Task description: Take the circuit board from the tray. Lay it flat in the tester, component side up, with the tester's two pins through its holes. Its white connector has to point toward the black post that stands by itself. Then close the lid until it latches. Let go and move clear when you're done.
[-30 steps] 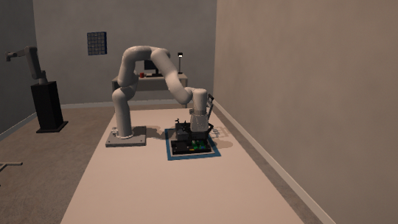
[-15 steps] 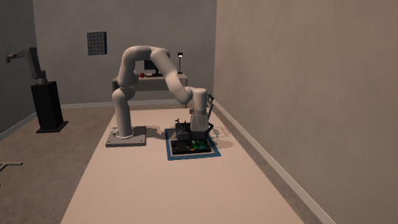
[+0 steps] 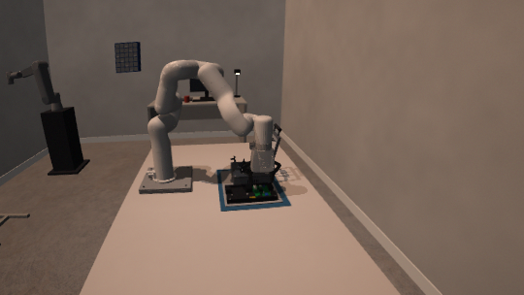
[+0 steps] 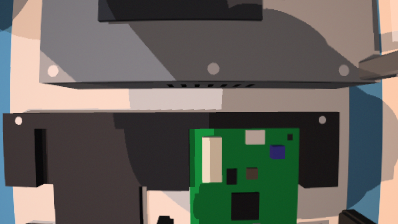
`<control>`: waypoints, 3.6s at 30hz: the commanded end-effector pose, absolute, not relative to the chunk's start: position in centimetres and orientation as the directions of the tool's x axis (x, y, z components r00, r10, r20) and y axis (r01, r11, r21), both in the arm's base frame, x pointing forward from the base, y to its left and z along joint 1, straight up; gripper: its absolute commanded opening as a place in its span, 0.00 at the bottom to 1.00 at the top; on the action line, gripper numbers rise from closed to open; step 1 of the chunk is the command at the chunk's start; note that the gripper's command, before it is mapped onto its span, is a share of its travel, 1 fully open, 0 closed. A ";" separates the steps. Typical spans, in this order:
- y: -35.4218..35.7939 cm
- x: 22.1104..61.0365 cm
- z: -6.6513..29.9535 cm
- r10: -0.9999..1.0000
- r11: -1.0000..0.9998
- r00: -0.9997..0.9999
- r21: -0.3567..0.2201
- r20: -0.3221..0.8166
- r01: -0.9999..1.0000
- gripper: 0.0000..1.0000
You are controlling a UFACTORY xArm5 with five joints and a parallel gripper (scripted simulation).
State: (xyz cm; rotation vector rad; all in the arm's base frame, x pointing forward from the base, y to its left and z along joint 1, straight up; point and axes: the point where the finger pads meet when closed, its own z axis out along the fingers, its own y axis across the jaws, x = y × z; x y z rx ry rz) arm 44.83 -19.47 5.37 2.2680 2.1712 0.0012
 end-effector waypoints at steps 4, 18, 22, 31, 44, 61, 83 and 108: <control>-19.5 45.0 5.6 0.999 -0.044 0.044 0.006 -0.002 0.999 1.00; -19.5 45.0 5.9 0.999 -0.044 0.044 0.006 -0.002 0.999 1.00; -19.5 45.0 5.9 0.999 -0.044 0.044 0.006 -0.002 0.999 1.00; -19.5 45.0 6.0 0.999 -0.044 0.044 0.006 -0.002 0.999 1.00; -19.5 45.0 6.0 0.999 -0.044 0.044 0.006 -0.002 0.999 1.00; -19.5 45.0 6.0 0.999 -0.044 0.044 0.006 -0.002 0.999 1.00; -19.5 45.0 4.9 0.999 -0.044 0.044 0.006 -0.002 0.999 1.00; -19.6 45.1 2.1 0.999 -0.044 0.044 0.006 -0.002 0.999 1.00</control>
